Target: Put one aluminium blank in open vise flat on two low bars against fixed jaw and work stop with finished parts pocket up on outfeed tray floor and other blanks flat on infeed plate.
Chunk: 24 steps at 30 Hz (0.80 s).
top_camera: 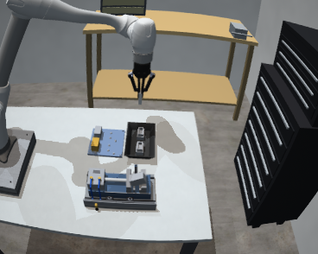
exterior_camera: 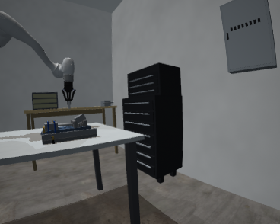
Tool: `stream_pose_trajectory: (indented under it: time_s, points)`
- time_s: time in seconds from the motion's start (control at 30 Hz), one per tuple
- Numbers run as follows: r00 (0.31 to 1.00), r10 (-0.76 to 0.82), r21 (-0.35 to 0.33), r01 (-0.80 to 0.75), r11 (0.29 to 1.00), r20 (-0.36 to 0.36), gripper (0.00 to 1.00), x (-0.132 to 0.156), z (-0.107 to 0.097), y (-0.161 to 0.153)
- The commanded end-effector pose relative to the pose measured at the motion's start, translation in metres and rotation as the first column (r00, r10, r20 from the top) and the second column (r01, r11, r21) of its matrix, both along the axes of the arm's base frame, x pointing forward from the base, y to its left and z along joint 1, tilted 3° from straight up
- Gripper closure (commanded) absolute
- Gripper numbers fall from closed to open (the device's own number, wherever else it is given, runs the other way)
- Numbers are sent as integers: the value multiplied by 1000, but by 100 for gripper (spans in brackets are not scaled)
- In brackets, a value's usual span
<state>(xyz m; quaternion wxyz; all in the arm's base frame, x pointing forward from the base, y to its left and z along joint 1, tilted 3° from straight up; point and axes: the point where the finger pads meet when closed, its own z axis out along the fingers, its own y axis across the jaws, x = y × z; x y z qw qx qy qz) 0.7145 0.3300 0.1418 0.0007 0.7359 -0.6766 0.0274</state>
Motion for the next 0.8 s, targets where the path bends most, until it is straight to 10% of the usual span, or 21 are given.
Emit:
stream_pose_trajectory:
  time_s: [0.0,0.77]
  points:
    - [1000,0,0,0,1000,0,100,0,-5,0]
    - [1000,0,0,0,1000,0,100,3,-40,-1]
